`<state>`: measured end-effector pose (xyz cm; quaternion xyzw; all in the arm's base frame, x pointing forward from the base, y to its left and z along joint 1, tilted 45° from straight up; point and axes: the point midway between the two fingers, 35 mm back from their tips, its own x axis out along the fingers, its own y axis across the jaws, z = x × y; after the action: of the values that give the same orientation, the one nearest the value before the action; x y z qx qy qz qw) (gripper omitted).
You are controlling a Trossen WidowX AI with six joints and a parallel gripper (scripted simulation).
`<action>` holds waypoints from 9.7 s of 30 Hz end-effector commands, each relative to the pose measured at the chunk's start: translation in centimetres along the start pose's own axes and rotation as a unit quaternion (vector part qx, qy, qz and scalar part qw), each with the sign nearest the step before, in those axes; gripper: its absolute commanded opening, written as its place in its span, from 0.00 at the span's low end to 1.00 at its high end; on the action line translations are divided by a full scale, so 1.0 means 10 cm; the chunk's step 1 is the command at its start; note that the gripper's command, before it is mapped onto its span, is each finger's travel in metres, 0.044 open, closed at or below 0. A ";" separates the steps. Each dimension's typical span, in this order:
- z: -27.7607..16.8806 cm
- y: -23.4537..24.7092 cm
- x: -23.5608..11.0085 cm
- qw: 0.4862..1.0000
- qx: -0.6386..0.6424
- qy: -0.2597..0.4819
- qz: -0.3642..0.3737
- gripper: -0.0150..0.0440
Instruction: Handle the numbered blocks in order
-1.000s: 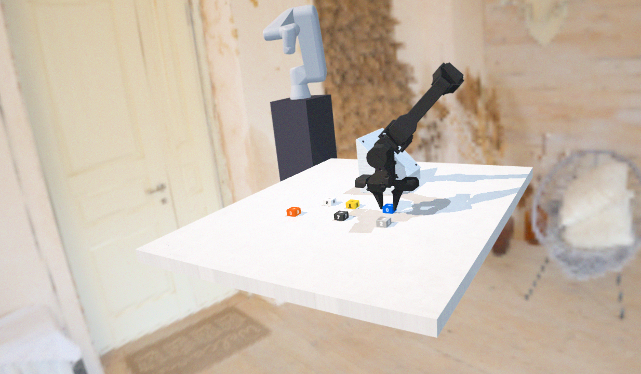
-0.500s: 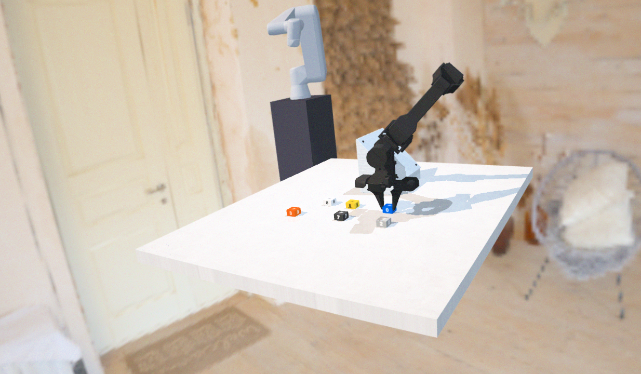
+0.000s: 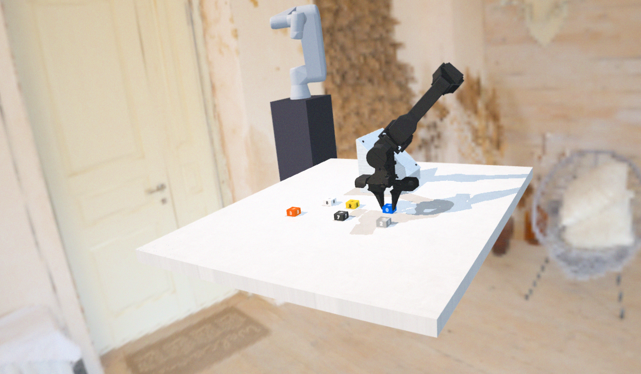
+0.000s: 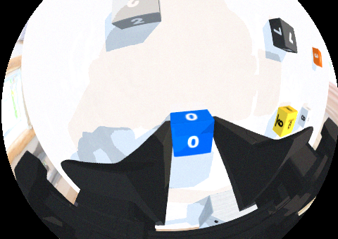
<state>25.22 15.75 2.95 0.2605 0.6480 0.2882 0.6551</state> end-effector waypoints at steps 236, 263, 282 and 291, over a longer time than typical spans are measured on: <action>1.08 0.26 -0.01 1.000 0.000 -0.002 -0.001 0.64; 1.07 0.25 -1.17 1.000 0.000 -0.002 -0.004 0.53; 1.35 -1.06 -1.25 1.000 -0.010 -0.005 -0.029 0.46; 1.05 -2.70 -1.26 1.000 -0.003 -0.003 -0.018 0.46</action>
<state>38.24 -9.15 -4.24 0.2411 0.6489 0.2740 0.6676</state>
